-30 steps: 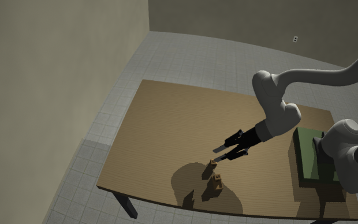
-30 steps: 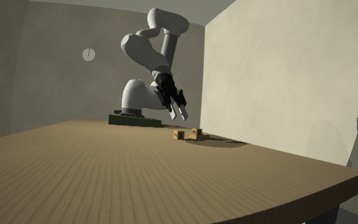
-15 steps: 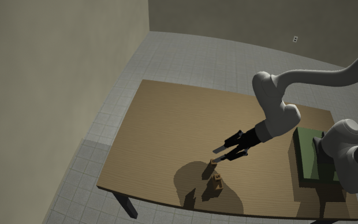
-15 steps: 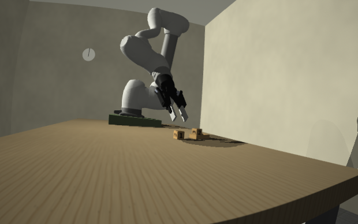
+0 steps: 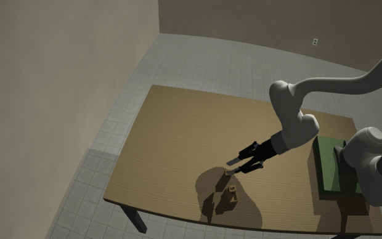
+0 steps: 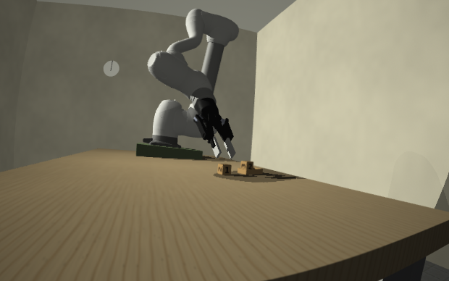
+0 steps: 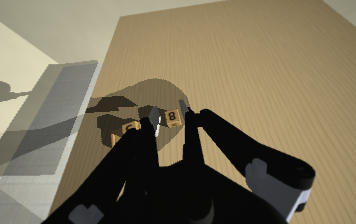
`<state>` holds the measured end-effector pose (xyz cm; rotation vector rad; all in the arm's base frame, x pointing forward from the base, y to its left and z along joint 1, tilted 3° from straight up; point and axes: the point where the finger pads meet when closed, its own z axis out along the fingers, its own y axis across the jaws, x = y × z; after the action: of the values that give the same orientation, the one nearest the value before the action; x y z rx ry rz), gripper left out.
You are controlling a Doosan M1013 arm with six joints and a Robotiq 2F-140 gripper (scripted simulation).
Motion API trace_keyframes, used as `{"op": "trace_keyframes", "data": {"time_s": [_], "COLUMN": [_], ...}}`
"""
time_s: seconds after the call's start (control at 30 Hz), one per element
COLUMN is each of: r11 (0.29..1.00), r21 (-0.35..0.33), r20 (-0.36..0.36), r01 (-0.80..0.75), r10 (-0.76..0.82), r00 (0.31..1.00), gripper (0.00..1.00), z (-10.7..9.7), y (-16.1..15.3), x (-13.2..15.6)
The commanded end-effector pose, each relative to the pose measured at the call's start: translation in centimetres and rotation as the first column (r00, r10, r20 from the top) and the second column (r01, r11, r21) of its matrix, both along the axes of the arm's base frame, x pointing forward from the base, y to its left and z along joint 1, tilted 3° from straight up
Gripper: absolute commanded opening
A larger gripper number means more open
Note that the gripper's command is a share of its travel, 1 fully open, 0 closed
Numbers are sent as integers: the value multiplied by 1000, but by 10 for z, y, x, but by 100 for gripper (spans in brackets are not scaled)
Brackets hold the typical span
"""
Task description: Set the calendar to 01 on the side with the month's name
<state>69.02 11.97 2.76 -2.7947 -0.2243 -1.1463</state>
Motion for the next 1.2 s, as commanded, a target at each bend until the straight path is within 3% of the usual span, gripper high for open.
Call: {"op": "trace_keyframes", "data": {"time_s": [0.0, 0.67, 1.17], "r11": [1000, 1000, 1000], "r21": [0, 0, 0], "r20": [1, 1, 1], "r01": [0, 0, 0], "r10": [0, 0, 0], "r00": [1000, 1000, 1000], "gripper": [36, 36, 36], "z": [-6, -39, -47], "y": [0, 2, 2], "x": [0, 0, 0]}}
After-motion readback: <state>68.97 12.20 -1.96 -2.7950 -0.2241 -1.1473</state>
